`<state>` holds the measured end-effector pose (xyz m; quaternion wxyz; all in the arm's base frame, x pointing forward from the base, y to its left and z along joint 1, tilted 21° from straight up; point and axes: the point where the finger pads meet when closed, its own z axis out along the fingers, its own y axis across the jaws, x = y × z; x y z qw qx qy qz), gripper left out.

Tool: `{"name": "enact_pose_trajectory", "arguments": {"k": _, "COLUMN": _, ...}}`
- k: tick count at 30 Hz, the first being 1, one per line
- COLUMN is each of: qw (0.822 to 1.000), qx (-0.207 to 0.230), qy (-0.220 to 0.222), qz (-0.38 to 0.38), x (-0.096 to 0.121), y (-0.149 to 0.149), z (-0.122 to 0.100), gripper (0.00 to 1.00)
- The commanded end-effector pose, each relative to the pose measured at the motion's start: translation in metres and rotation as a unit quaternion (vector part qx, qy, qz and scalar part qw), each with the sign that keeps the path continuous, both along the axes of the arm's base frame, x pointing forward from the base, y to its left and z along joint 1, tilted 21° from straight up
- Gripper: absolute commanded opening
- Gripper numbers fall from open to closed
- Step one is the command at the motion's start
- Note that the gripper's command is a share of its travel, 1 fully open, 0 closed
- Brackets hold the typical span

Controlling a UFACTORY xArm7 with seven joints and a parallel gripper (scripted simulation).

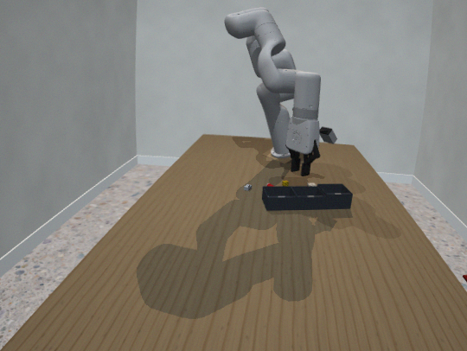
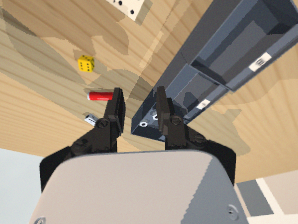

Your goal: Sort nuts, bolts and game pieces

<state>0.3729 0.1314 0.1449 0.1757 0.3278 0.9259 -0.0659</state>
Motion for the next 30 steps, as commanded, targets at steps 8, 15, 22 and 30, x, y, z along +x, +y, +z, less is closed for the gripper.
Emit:
{"name": "enact_pose_trajectory", "arguments": {"k": 8, "qw": 0.980, "qx": -0.055, "qy": 0.045, "qz": 0.188, "x": -0.072, "y": 0.036, "z": -0.027, "gripper": 0.41}}
{"name": "enact_pose_trajectory", "arguments": {"k": 15, "qw": 0.952, "qx": -0.086, "qy": 0.067, "qz": 0.286, "x": -0.072, "y": 0.036, "z": -0.027, "gripper": 0.41}}
{"name": "enact_pose_trajectory", "arguments": {"k": 22, "qw": 0.915, "qx": -0.114, "qy": 0.089, "qz": 0.378, "x": -0.072, "y": 0.036, "z": -0.028, "gripper": 0.41}}
{"name": "enact_pose_trajectory", "arguments": {"k": 30, "qw": 0.880, "qx": -0.129, "qy": 0.108, "qz": 0.444, "x": -0.072, "y": 0.036, "z": -0.027, "gripper": 0.41}}
